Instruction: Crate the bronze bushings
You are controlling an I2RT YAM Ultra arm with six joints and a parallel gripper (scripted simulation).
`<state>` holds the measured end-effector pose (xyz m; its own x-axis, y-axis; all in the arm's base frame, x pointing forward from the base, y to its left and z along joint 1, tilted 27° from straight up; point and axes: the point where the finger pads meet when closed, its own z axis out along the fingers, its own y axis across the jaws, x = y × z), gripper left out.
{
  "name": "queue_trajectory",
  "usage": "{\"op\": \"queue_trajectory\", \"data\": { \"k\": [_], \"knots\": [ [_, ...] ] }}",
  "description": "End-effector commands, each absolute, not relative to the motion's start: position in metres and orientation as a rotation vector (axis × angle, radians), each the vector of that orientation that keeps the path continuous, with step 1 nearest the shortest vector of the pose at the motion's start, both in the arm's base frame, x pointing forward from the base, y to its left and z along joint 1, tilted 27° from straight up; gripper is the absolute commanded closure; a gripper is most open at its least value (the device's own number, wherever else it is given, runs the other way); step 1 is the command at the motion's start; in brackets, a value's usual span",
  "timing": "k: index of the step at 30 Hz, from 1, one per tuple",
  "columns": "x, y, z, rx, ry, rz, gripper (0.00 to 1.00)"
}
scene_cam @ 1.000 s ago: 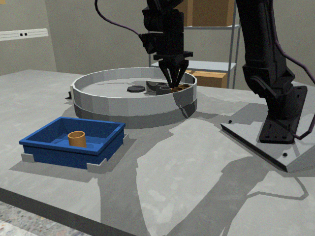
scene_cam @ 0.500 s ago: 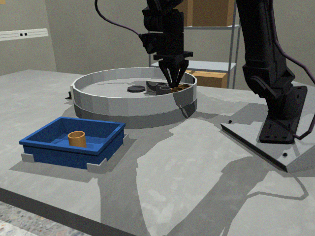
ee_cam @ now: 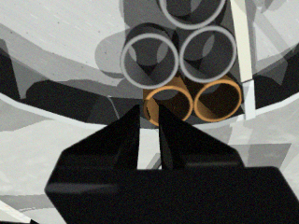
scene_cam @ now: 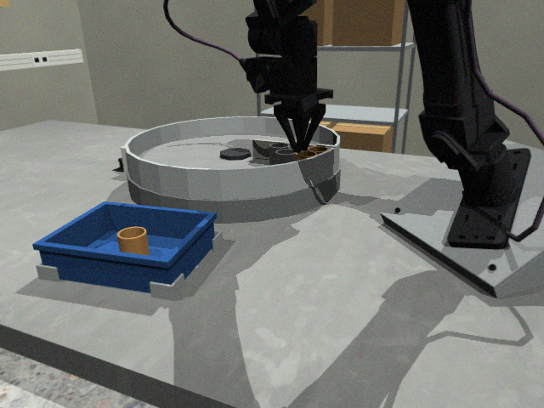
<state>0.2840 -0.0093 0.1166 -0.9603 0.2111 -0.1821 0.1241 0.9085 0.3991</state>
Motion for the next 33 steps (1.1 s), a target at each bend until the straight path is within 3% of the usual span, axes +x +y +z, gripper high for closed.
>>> {"op": "queue_trajectory", "data": {
  "k": [1, 33],
  "knots": [
    [0.2831, -0.01, 0.1175, 0.259, 2.83, 0.556, 0.85],
    [0.2891, -0.0127, 0.1255, 0.249, 2.807, 0.545, 0.85]
  ]
}}
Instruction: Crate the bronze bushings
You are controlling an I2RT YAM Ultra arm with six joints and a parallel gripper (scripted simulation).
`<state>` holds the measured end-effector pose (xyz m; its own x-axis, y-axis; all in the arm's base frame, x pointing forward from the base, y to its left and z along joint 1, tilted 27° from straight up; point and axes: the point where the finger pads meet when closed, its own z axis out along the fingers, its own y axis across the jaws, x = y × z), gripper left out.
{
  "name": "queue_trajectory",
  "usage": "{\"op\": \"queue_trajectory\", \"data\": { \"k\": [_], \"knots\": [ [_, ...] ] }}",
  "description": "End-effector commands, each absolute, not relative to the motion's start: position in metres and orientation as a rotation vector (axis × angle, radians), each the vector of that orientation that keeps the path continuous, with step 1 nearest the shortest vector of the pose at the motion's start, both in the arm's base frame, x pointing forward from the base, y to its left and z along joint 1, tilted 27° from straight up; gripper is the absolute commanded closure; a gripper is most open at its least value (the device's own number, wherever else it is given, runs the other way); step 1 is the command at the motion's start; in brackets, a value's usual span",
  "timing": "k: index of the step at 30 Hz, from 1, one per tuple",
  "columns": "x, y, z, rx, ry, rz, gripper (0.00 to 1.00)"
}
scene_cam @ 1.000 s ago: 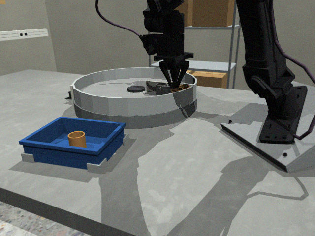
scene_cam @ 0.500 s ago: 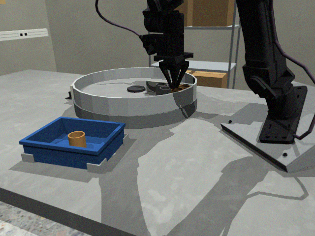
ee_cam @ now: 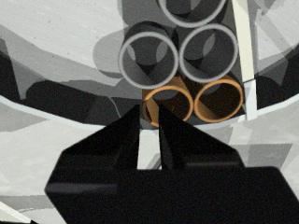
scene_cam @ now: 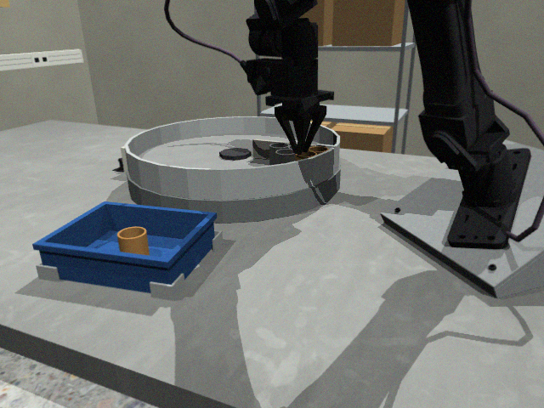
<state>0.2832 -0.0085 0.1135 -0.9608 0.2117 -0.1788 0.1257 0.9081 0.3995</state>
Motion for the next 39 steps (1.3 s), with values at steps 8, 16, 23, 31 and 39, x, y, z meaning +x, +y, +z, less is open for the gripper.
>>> {"op": "queue_trajectory", "data": {
  "k": [8, 16, 23, 31, 39],
  "knots": [
    [0.2887, -0.0119, 0.125, 0.249, 2.809, 0.546, 0.85],
    [0.2871, -0.0115, 0.1233, 0.253, 2.814, 0.548, 0.85],
    [0.2871, -0.0115, 0.1233, 0.253, 2.814, 0.548, 0.85],
    [0.2871, -0.0115, 0.1233, 0.253, 2.814, 0.548, 0.85],
    [0.2871, -0.0115, 0.1233, 0.253, 2.814, 0.548, 0.85]
  ]
}}
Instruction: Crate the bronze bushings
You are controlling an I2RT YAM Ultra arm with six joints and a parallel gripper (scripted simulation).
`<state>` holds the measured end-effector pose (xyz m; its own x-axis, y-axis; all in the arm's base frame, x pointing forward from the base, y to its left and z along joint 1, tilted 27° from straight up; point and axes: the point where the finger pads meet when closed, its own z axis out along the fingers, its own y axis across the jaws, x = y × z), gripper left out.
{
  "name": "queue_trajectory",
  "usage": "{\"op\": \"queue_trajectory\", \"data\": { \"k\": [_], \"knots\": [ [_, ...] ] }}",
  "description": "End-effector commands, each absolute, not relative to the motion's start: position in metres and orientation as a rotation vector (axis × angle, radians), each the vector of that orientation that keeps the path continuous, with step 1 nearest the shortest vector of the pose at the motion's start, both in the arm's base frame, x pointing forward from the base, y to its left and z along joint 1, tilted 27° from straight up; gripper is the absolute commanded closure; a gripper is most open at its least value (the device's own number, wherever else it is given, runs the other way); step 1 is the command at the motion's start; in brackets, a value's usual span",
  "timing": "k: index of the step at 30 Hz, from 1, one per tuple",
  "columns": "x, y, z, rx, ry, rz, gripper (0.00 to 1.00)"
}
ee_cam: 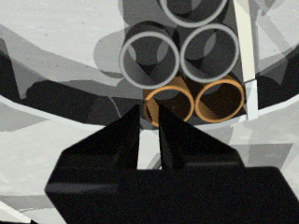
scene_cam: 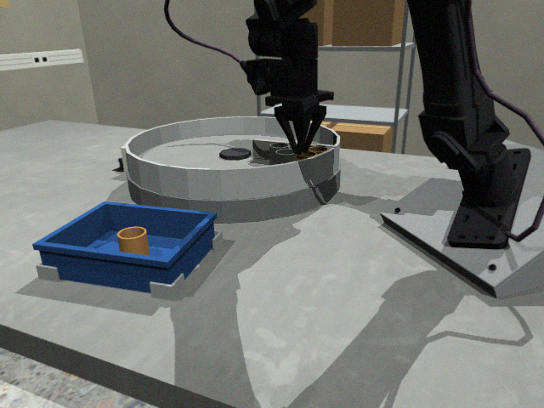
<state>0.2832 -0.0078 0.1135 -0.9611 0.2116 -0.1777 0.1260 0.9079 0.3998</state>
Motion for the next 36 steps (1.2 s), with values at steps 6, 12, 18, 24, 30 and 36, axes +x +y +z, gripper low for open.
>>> {"op": "queue_trajectory", "data": {
  "k": [6, 12, 18, 24, 30, 36],
  "knots": [
    [0.287, -0.012, 0.123, 0.253, 2.814, 0.548, 0.85],
    [0.287, -0.011, 0.123, 0.253, 2.814, 0.548, 0.85],
    [0.284, -0.006, 0.111, 0.253, 2.838, 0.558, 0.85],
    [0.29, -0.007, 0.104, 0.273, 2.835, 0.563, 0.85],
    [0.289, -0.004, 0.096, 0.275, 2.844, 0.566, 0.85],
    [0.292, -0.004, 0.102, 0.261, 2.825, 0.559, 0.85]
  ]
}}
